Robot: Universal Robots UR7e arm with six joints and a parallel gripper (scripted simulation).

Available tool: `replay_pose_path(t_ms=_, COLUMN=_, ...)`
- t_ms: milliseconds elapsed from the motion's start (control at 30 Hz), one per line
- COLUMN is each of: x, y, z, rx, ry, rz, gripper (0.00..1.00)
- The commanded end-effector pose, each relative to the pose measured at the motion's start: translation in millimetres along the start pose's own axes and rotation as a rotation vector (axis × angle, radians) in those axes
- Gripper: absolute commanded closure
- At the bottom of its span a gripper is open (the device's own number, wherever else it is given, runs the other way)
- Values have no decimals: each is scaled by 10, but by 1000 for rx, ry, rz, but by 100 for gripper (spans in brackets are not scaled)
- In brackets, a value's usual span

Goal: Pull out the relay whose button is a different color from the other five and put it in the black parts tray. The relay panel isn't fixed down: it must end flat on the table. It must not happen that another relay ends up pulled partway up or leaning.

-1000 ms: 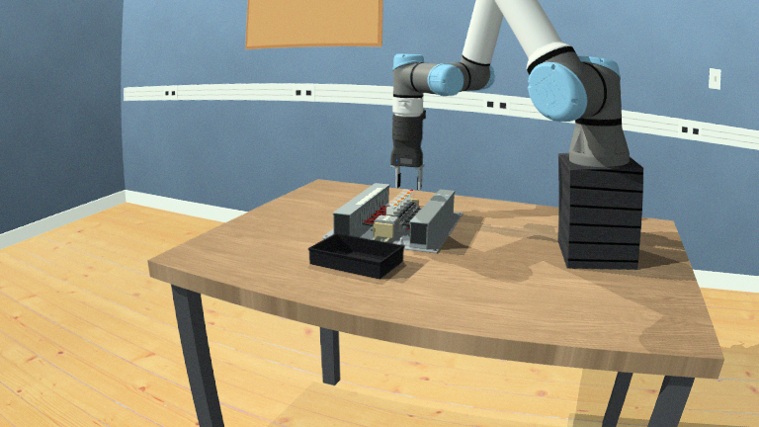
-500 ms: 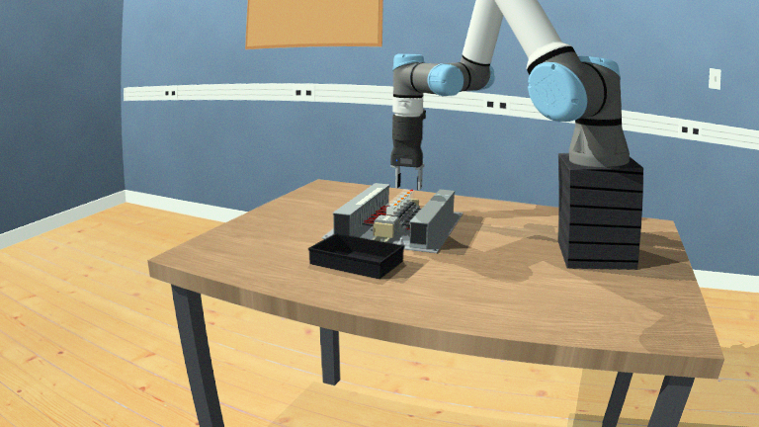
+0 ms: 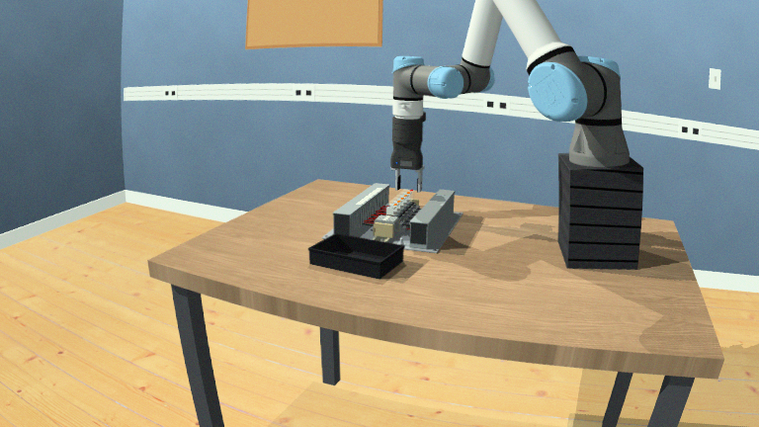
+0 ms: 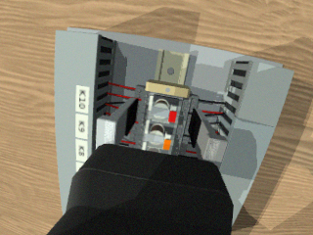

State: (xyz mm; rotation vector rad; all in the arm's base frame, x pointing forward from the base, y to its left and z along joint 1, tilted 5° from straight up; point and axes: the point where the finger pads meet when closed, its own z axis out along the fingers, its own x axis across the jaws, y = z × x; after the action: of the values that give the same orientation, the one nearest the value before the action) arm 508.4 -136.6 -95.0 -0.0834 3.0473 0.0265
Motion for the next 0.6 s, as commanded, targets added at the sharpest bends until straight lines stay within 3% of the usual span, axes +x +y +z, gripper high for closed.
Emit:
replay_pose_path(t_ms=0, x=-5, y=-3, z=38, rx=1, ry=-1, rz=0, gripper=2)
replay_pose_path(t_ms=567, x=-5, y=-3, z=209, rx=1, ry=-1, rz=0, gripper=2)
